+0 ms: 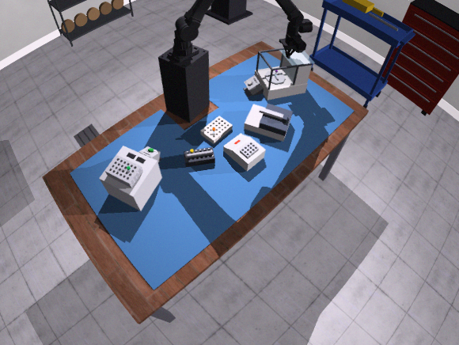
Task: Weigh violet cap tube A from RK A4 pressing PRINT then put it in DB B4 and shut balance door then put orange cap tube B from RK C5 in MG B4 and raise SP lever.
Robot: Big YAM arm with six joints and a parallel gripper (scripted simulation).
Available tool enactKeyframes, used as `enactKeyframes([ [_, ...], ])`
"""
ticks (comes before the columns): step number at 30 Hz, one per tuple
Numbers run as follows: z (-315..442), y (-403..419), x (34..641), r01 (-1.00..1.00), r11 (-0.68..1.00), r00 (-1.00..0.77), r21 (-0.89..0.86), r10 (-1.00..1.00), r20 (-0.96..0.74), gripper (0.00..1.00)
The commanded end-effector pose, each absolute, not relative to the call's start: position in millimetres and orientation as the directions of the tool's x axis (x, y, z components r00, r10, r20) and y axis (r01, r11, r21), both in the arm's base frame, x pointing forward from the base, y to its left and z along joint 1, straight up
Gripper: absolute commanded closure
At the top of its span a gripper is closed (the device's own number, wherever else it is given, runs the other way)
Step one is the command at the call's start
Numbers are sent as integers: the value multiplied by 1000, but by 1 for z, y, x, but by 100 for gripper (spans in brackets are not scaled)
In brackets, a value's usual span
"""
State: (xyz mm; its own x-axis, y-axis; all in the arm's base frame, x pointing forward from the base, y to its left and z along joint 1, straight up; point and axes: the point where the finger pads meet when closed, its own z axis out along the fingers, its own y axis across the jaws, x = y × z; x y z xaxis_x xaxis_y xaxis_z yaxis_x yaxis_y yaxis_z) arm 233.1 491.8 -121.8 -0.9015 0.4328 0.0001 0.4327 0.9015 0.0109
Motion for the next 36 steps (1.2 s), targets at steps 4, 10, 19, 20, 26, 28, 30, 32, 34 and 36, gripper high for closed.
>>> enactKeyframes([
  [4,-109,488,236,445,895,-895,36,446,0,94],
  [10,-112,481,232,446,895,-895,22,446,0,94],
  [19,-110,476,230,445,895,-895,35,446,0,94],
  [20,-110,475,229,445,895,-895,35,446,0,94],
  [26,-110,472,227,445,895,-895,35,446,0,94],
  [28,-110,470,226,445,895,-895,34,446,-1,94],
  [30,-110,468,225,445,895,-895,34,446,-1,94],
  [32,-110,466,224,445,895,-895,34,446,-1,94],
  [34,-110,465,224,445,895,-895,35,446,-1,94],
  [36,-110,463,223,445,895,-895,34,446,-1,94],
])
